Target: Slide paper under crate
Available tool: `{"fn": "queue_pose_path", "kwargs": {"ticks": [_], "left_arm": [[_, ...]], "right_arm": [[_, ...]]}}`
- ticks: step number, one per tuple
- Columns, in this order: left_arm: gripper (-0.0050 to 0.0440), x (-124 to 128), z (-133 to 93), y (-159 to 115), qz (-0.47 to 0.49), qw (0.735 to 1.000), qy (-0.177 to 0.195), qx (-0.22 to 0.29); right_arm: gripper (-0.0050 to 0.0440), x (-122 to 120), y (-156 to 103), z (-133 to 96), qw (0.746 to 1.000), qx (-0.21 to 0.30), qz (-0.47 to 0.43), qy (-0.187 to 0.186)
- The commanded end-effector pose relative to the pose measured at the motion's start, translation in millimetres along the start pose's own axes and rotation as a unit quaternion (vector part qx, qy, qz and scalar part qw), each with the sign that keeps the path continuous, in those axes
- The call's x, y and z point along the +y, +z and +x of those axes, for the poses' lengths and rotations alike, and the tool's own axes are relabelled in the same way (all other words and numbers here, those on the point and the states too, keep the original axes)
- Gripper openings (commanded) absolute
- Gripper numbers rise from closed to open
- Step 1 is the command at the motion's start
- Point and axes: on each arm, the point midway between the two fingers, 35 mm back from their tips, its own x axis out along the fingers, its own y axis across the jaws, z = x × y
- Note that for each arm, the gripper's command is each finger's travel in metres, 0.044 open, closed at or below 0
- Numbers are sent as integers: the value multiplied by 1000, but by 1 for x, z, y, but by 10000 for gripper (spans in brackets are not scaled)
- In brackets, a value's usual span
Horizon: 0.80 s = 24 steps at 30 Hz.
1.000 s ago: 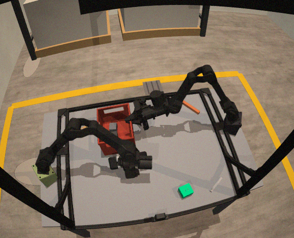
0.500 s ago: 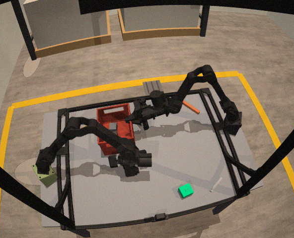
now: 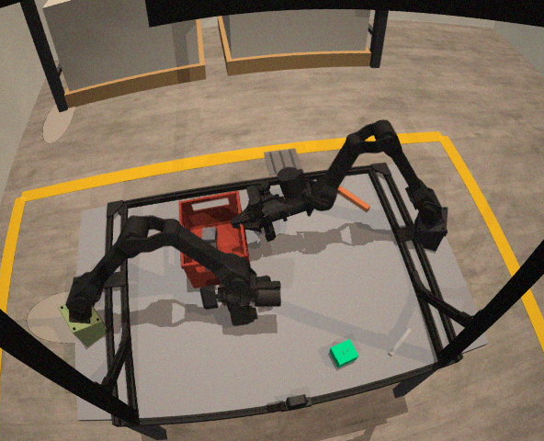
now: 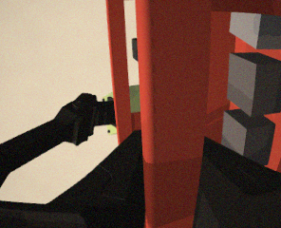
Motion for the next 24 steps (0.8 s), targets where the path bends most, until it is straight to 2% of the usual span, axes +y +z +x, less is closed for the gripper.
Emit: {"fn": "queue_pose_path", "kwargs": {"ticks": [1, 8, 18, 24], "left_arm": [[60, 0, 1, 2, 0, 1000, -7, -1], [60, 0, -5, -1, 0, 1000, -7, -1], [60, 1, -53, -30, 0, 1000, -7, -2], [60, 1, -52, -29, 0, 1000, -7, -2]], "right_arm": [[0, 20, 1, -1, 1000, -1, -1, 25], [0, 20, 1, -1, 1000, -1, -1, 25], [0, 20, 1, -1, 1000, -1, -1, 25], [0, 20, 1, -1, 1000, -1, -1, 25]]}}
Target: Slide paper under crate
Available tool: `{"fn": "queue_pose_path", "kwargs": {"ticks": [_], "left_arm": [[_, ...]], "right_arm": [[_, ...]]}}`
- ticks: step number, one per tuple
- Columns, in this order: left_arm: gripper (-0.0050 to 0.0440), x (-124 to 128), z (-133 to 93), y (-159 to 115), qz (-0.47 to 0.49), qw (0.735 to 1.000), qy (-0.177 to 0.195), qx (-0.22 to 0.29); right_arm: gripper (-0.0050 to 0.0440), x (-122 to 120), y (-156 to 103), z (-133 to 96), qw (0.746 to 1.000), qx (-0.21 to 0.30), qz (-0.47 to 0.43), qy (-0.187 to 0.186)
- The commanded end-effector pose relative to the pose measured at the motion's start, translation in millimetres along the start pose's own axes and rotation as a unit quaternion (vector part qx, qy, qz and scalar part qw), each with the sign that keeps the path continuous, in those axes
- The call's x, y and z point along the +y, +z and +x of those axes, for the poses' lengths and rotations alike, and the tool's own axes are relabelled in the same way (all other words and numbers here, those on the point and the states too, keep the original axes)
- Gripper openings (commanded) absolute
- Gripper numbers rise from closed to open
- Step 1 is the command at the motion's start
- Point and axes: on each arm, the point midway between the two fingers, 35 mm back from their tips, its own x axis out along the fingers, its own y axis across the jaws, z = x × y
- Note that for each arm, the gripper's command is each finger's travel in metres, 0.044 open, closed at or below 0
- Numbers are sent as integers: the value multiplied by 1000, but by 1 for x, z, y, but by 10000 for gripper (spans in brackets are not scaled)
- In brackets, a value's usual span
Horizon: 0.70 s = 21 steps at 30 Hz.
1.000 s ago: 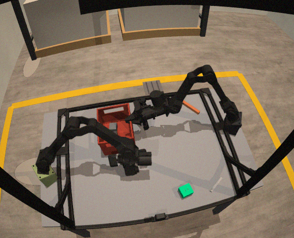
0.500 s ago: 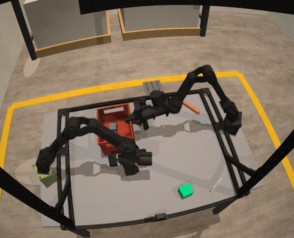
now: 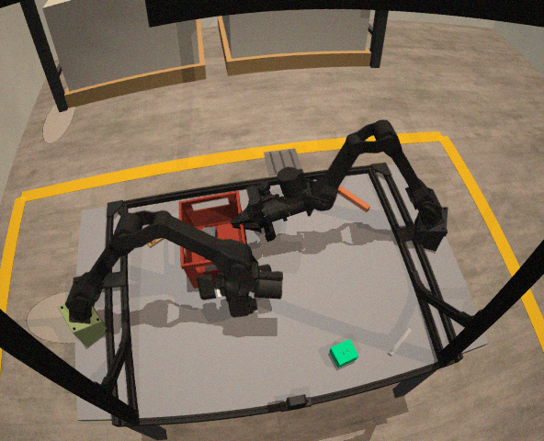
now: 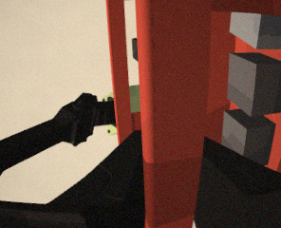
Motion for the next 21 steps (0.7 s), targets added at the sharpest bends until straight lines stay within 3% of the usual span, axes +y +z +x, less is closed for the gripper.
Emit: {"fn": "queue_pose_path", "kwargs": {"ticks": [1, 12, 21], "left_arm": [[60, 0, 0, 0, -1, 1000, 0, 1], [60, -4, -23, 31, -1, 1000, 2, 3], [60, -4, -23, 32, -1, 1000, 2, 3]], "right_arm": [[0, 20, 1, -1, 1000, -1, -1, 25], [0, 20, 1, -1, 1000, -1, -1, 25], [0, 20, 1, -1, 1000, -1, -1, 25]]}}
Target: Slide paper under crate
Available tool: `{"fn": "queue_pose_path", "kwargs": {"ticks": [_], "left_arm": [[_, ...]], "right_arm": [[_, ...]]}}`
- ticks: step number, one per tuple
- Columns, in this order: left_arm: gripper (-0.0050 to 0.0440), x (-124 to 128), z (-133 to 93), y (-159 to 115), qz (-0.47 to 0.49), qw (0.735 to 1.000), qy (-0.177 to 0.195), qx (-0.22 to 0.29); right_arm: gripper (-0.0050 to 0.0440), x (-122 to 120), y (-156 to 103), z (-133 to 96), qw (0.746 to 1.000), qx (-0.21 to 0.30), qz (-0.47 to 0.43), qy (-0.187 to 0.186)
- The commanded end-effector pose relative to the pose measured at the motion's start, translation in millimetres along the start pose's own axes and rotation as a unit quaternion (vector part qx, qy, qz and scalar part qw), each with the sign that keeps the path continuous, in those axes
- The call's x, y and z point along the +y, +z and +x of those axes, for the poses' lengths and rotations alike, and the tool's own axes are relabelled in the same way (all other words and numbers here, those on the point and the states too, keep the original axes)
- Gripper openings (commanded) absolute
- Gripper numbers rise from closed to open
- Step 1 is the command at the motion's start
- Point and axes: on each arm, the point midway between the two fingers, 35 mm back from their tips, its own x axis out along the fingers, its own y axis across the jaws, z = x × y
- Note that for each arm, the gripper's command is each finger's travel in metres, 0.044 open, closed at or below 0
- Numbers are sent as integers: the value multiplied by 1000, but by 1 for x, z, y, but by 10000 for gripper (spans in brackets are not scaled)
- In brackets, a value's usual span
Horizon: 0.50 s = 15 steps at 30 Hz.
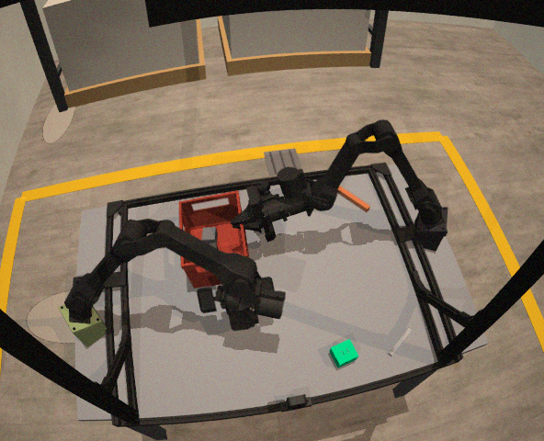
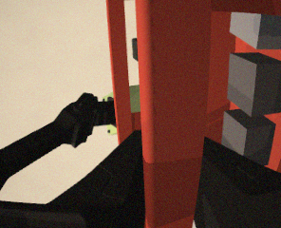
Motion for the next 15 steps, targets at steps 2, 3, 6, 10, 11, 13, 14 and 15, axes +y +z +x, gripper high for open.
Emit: {"fn": "queue_pose_path", "kwargs": {"ticks": [2, 3, 6, 10, 11, 13, 14, 15], "left_arm": [[60, 0, 1, 1, 0, 1000, -1, 2], [60, 0, 1, 1, 0, 1000, -1, 2], [60, 0, 1, 1, 0, 1000, -1, 2], [60, 0, 1, 1, 0, 1000, -1, 2], [60, 0, 1, 1, 0, 1000, -1, 2], [60, 0, 1, 1, 0, 1000, -1, 2], [60, 0, 1, 1, 0, 1000, -1, 2], [84, -1, -2, 1, 0, 1000, -1, 0]], "right_arm": [[0, 20, 1, -1, 1000, -1, -1, 25], [0, 20, 1, -1, 1000, -1, -1, 25], [0, 20, 1, -1, 1000, -1, -1, 25], [0, 20, 1, -1, 1000, -1, -1, 25], [0, 20, 1, -1, 1000, -1, -1, 25], [0, 20, 1, -1, 1000, -1, -1, 25], [0, 20, 1, -1, 1000, -1, -1, 25], [0, 20, 1, -1, 1000, -1, -1, 25]]}}
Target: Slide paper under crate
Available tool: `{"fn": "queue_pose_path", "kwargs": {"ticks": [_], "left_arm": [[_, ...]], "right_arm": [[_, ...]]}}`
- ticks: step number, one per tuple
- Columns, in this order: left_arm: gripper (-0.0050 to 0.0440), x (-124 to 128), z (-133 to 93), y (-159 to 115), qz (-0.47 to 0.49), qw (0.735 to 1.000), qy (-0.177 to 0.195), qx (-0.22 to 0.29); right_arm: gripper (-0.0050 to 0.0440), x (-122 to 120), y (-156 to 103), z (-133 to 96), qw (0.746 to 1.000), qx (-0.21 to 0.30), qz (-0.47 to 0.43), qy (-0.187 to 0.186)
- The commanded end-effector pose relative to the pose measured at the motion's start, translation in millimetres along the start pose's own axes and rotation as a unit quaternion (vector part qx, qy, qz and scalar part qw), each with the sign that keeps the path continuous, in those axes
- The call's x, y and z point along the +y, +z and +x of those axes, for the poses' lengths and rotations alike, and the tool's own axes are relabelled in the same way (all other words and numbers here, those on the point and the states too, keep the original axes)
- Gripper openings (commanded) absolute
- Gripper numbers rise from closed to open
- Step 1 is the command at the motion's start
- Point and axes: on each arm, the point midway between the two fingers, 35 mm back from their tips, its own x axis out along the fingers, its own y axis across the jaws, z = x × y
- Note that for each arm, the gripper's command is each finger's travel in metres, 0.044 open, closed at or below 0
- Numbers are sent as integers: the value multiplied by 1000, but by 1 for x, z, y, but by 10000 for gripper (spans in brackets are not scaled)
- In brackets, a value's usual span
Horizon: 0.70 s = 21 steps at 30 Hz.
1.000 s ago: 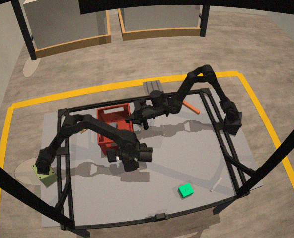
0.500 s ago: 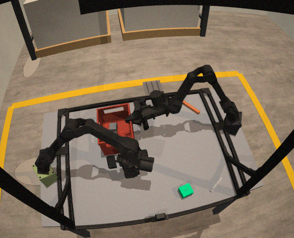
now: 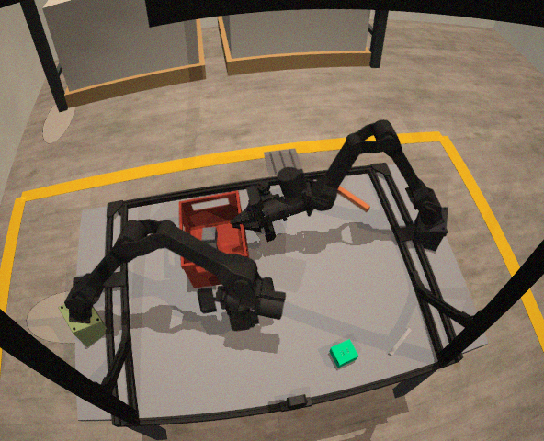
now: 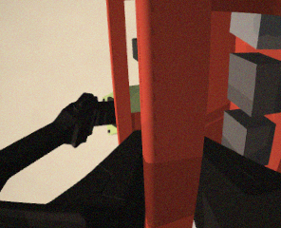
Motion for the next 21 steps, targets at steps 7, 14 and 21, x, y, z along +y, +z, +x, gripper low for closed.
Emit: {"fn": "queue_pose_path", "kwargs": {"ticks": [7, 14, 21], "left_arm": [[252, -17, -30, 1, 0, 1000, 1, 1], [372, -17, -30, 1, 0, 1000, 1, 1], [400, -17, -30, 1, 0, 1000, 1, 1]], "right_arm": [[0, 20, 1, -1, 1000, -1, -1, 25], [0, 20, 1, -1, 1000, -1, -1, 25], [0, 20, 1, -1, 1000, -1, -1, 25]]}}
